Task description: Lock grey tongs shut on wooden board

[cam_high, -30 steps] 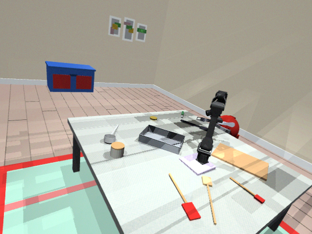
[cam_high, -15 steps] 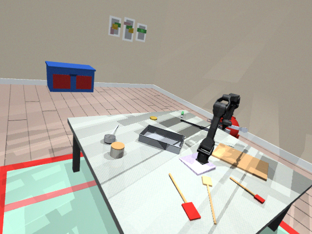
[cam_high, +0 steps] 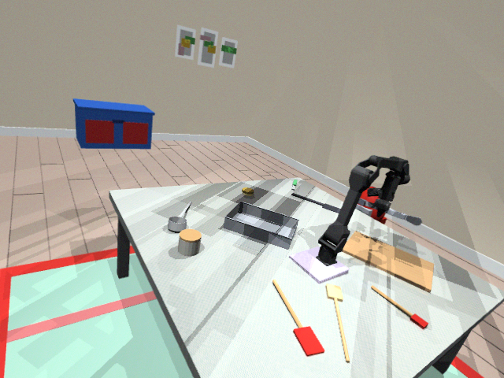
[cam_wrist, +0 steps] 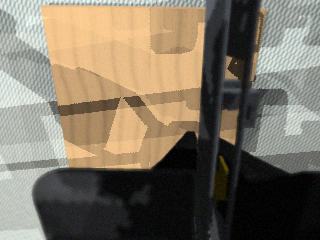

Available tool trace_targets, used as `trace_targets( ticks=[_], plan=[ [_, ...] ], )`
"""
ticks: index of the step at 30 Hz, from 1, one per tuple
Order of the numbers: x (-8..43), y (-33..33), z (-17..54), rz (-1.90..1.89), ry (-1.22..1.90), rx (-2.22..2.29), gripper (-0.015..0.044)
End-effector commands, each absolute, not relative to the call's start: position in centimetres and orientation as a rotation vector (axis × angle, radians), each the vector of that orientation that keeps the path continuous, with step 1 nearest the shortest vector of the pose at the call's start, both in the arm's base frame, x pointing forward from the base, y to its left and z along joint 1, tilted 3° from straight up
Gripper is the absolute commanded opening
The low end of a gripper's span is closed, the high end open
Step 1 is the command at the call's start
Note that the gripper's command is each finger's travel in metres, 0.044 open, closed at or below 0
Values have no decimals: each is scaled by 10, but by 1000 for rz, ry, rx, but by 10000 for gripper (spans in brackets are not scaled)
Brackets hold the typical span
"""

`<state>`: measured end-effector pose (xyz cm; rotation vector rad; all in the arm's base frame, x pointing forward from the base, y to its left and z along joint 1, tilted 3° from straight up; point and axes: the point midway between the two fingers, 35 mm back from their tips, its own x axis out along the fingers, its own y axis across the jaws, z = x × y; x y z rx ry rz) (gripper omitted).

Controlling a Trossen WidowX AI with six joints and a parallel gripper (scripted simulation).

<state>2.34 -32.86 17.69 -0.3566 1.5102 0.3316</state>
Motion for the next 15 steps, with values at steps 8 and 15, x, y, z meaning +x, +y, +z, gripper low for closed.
trace_targets(
  ticks=[8, 15],
  plan=[
    [-45, -335, 176, 194, 1540, -209, -150],
    [-83, -332, 174, 117, 1547, -125, -150]
  ],
)
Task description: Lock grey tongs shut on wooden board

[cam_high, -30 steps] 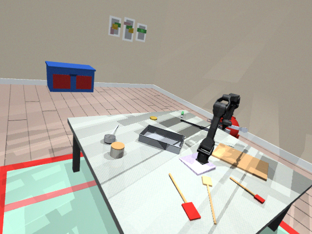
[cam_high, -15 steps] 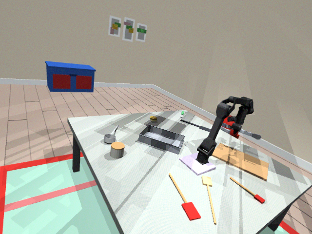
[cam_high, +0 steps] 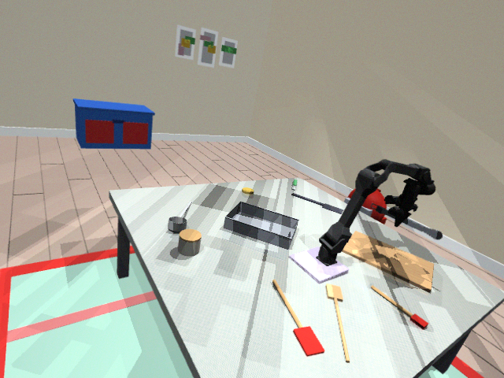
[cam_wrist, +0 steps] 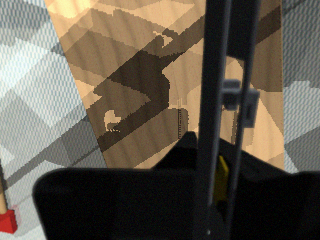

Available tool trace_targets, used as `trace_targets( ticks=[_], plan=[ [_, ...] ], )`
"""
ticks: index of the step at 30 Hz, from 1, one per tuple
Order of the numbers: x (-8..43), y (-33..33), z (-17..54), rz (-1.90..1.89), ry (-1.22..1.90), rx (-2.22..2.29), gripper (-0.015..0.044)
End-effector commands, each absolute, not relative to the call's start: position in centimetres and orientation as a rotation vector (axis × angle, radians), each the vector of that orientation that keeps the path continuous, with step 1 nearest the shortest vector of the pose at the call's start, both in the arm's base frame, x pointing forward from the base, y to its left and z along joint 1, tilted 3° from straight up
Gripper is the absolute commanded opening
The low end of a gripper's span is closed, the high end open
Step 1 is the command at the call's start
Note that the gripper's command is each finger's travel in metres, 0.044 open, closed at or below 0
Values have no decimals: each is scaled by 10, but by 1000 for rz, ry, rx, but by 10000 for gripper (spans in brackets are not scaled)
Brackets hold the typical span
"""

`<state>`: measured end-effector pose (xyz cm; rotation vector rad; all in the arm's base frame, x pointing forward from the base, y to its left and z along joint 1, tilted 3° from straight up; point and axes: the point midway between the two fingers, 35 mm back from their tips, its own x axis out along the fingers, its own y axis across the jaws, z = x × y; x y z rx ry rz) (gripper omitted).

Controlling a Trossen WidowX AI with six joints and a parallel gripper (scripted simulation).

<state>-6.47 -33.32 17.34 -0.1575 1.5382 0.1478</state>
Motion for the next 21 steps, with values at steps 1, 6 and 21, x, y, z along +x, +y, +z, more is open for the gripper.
trace_targets(
  ticks=[1, 6, 21],
  plan=[
    [-84, -332, 174, 115, 1547, -122, -150],
    [-84, -332, 174, 115, 1547, -122, -150],
    [-80, -319, 150, 199, 1943, 34, -150]
  ],
)
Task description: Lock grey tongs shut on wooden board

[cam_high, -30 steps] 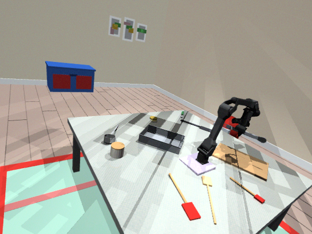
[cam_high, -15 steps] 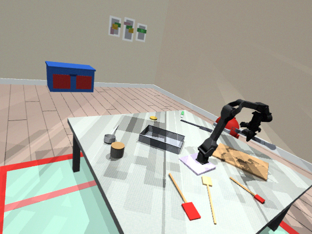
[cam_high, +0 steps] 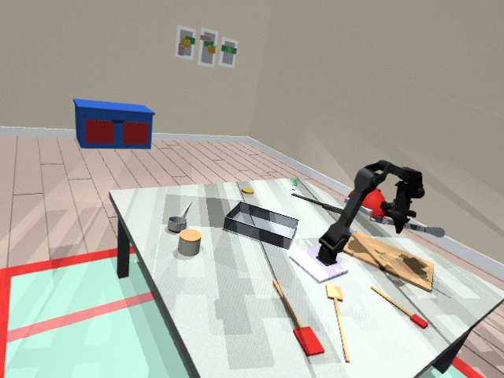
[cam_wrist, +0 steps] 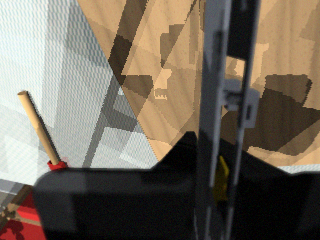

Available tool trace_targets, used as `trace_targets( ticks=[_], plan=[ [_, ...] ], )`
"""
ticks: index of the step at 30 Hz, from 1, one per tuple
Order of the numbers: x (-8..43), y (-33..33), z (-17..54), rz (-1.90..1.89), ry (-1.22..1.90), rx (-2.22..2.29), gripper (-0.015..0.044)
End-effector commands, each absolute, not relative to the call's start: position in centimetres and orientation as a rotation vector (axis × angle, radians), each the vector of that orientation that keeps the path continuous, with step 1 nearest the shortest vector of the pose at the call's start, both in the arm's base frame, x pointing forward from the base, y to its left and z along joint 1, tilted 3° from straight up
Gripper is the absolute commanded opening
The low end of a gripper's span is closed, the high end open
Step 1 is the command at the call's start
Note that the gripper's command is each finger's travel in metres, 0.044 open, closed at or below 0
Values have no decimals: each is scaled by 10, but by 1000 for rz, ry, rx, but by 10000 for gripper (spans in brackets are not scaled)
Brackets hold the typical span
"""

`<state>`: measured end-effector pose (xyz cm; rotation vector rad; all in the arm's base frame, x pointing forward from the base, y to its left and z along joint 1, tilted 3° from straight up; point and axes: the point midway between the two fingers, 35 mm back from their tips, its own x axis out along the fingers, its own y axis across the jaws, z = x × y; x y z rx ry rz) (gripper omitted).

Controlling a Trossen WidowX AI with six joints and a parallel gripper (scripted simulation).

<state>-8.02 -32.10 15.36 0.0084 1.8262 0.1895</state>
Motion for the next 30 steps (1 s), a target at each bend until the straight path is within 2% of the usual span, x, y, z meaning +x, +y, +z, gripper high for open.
trace_targets(
  ticks=[1, 22, 30],
  plan=[
    [-80, -319, 150, 201, 1977, 39, -150],
    [-55, -325, 165, 59, 2706, -173, -150],
    [-52, -327, 168, 35, 2748, -212, -150]
  ],
)
